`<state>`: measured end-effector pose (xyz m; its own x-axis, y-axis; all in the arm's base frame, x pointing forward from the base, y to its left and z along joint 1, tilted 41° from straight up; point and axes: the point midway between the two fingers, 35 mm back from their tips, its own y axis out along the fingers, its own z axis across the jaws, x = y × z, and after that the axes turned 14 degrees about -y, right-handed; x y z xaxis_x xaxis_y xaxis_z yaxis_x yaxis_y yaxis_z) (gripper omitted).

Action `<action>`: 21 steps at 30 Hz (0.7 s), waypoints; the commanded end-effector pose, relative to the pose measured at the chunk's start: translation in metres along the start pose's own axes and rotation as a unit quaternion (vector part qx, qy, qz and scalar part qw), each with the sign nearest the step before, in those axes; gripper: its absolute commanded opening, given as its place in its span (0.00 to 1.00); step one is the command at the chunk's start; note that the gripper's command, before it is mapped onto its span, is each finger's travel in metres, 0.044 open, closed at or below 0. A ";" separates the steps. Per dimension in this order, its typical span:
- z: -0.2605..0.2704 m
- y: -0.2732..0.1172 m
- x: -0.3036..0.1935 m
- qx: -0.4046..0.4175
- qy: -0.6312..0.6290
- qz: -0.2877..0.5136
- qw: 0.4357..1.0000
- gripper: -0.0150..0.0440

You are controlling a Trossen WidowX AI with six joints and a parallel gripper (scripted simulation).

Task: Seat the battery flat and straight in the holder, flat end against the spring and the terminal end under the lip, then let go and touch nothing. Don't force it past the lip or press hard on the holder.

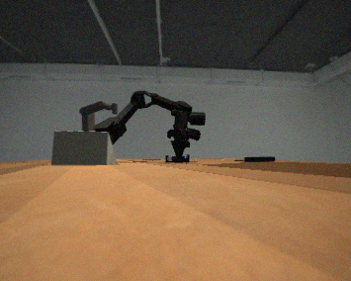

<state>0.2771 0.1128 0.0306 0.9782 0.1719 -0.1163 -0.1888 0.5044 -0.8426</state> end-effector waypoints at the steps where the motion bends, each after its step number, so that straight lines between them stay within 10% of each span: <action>1: 0.000 0.000 0.001 0.001 -0.003 0.000 1.000 0.36; 9: 0.000 0.000 0.001 0.001 -0.003 0.000 1.000 0.53; 21: -0.002 -0.015 0.000 0.000 0.000 0.000 1.000 0.53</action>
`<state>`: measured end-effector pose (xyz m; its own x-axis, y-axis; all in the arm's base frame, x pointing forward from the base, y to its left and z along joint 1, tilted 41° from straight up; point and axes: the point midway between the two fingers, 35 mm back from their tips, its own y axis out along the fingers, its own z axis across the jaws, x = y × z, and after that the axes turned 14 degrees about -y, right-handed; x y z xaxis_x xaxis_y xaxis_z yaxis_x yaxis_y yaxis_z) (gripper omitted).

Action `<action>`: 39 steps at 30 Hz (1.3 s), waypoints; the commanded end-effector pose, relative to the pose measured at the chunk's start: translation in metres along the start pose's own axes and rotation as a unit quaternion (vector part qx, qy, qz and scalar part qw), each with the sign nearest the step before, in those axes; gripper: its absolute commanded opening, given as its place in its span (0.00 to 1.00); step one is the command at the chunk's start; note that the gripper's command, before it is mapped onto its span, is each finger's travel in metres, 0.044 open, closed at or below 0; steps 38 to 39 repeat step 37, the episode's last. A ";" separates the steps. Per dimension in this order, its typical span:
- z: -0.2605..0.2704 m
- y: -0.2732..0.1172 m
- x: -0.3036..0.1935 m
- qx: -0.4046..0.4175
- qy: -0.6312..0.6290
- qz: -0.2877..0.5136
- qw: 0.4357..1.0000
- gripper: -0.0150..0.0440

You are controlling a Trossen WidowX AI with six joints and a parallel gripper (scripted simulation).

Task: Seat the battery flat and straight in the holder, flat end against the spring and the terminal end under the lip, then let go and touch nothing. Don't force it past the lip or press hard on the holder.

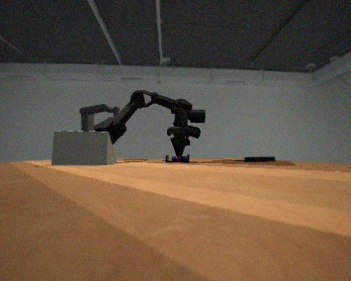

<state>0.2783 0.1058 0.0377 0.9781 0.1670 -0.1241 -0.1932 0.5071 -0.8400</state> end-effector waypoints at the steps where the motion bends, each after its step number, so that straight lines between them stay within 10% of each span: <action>1: 0.000 -0.005 0.001 -0.002 -0.004 -0.002 1.000 0.53; 14: -0.013 -0.074 -0.003 -0.003 -0.004 -0.002 1.000 1.00; 39: -0.013 -0.075 -0.003 -0.003 -0.004 -0.002 1.000 1.00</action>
